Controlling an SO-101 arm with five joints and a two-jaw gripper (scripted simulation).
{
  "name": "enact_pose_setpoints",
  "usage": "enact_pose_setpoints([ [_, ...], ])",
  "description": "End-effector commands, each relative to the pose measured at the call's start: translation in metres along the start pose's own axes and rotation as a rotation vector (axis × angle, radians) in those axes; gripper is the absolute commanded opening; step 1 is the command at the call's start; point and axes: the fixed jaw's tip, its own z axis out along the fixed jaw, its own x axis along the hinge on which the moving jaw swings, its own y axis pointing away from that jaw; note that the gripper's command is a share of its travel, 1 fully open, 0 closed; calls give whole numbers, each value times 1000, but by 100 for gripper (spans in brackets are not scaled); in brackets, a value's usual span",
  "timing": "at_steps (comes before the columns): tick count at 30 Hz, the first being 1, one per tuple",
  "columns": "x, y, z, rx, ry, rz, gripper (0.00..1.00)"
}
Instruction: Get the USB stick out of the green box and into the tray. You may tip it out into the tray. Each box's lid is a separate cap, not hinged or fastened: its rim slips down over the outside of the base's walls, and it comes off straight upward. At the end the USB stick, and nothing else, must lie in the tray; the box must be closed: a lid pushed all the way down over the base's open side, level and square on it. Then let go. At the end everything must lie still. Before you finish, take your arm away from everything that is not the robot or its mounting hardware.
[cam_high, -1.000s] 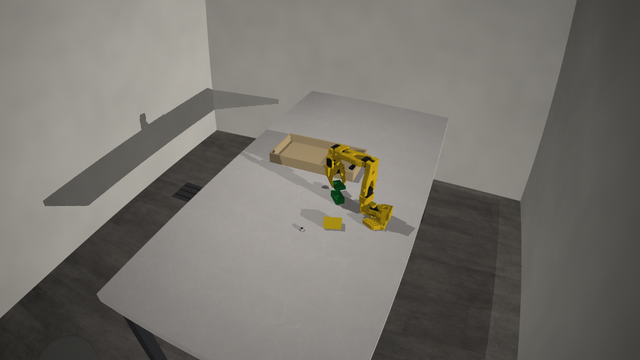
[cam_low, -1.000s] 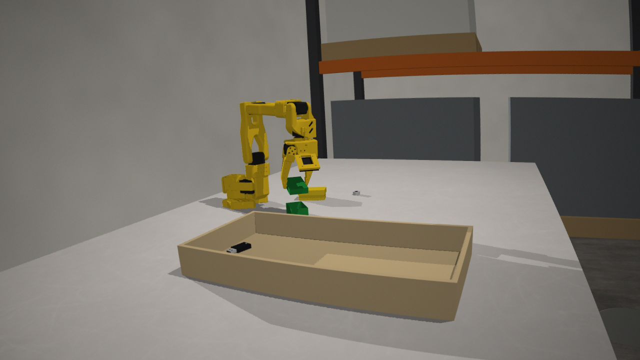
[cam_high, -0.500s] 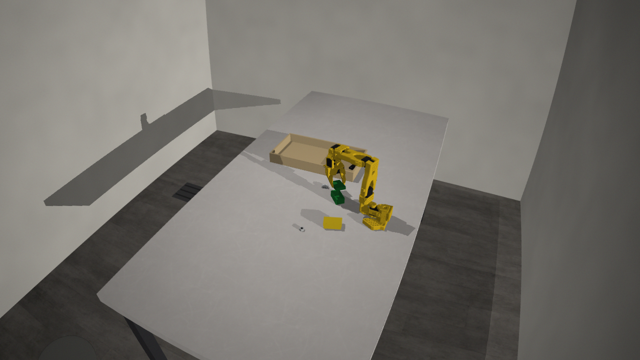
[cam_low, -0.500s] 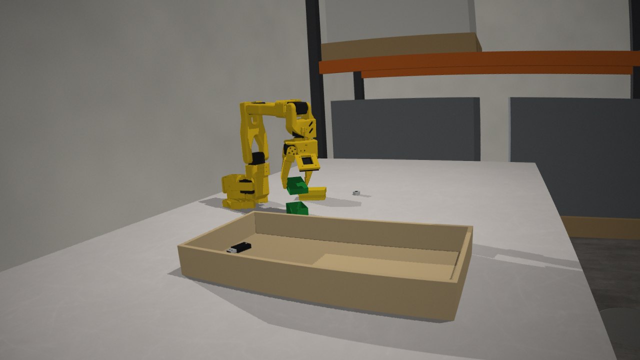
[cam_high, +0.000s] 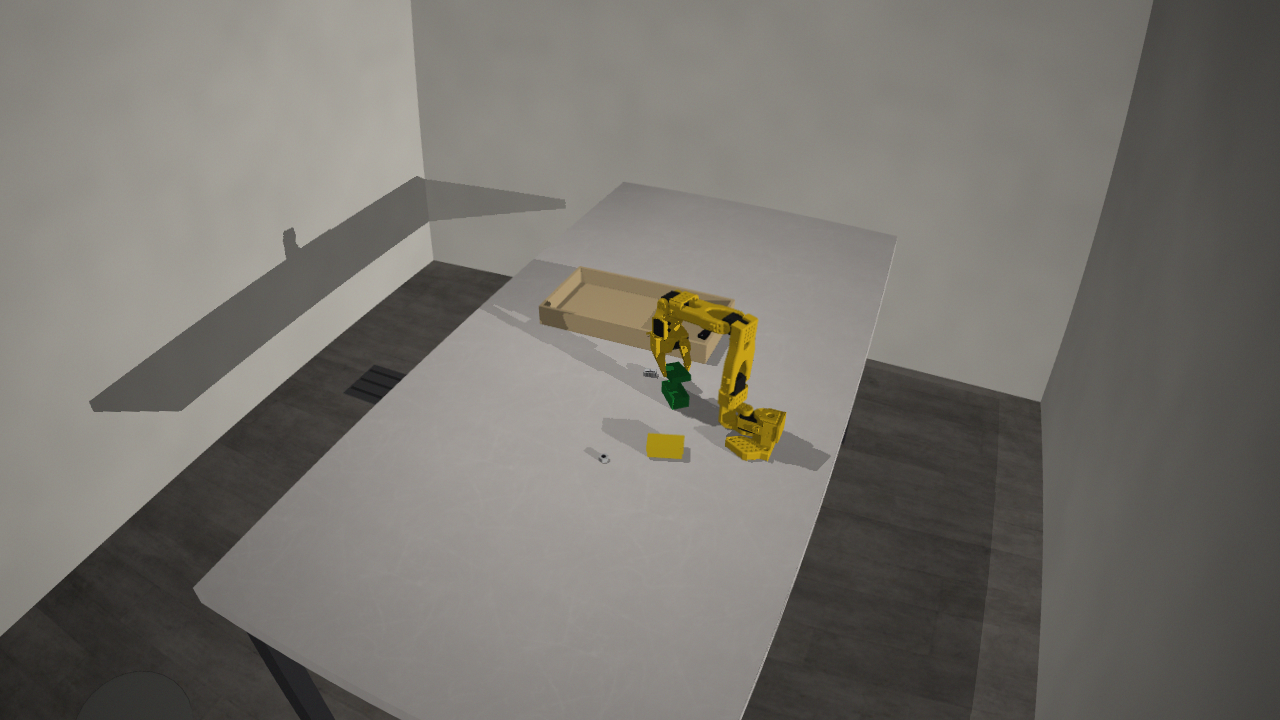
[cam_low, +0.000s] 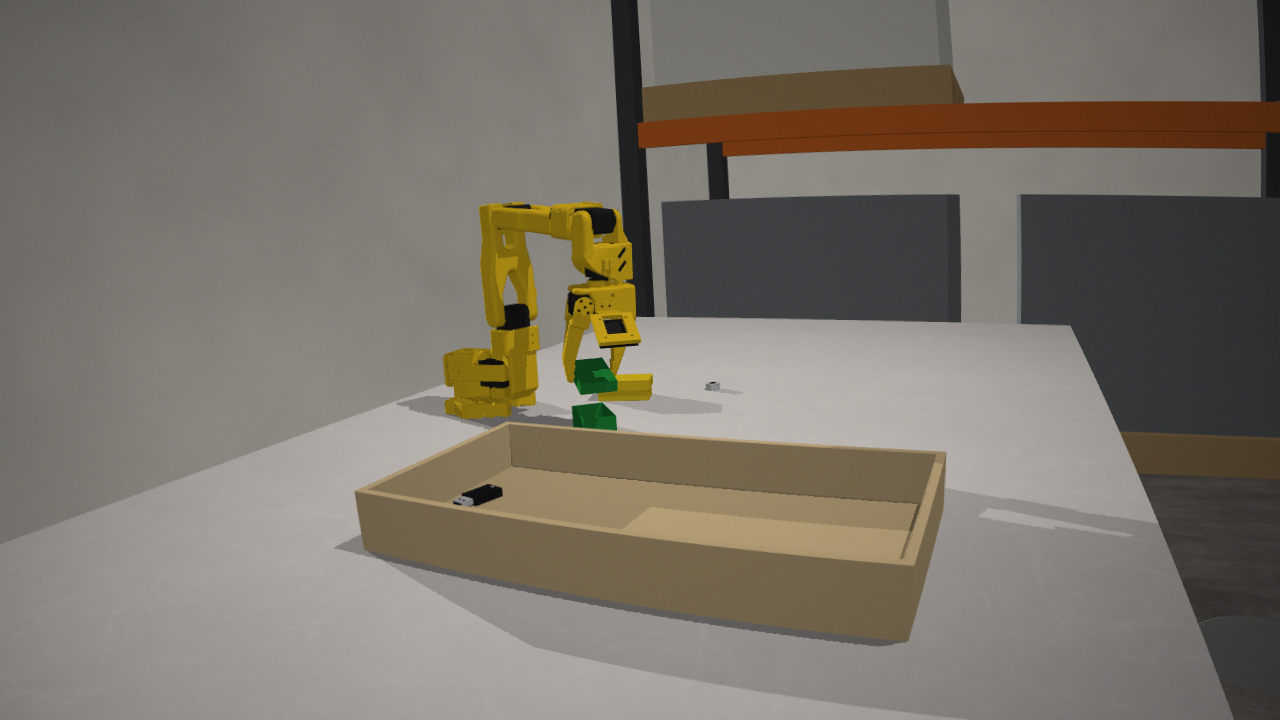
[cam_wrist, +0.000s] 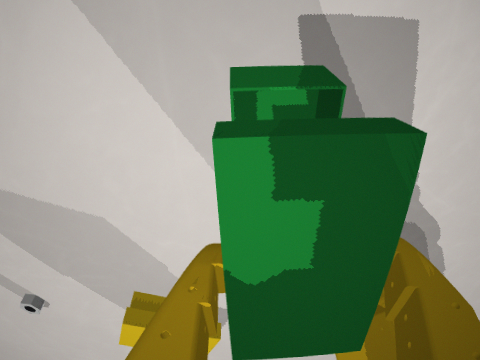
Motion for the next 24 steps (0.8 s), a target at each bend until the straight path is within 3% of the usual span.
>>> enact_pose_setpoints([
  [1,-4,1,-1,-18,-30,-4,21],
  [24,-4,1,18,-18,-30,-4,21],
])
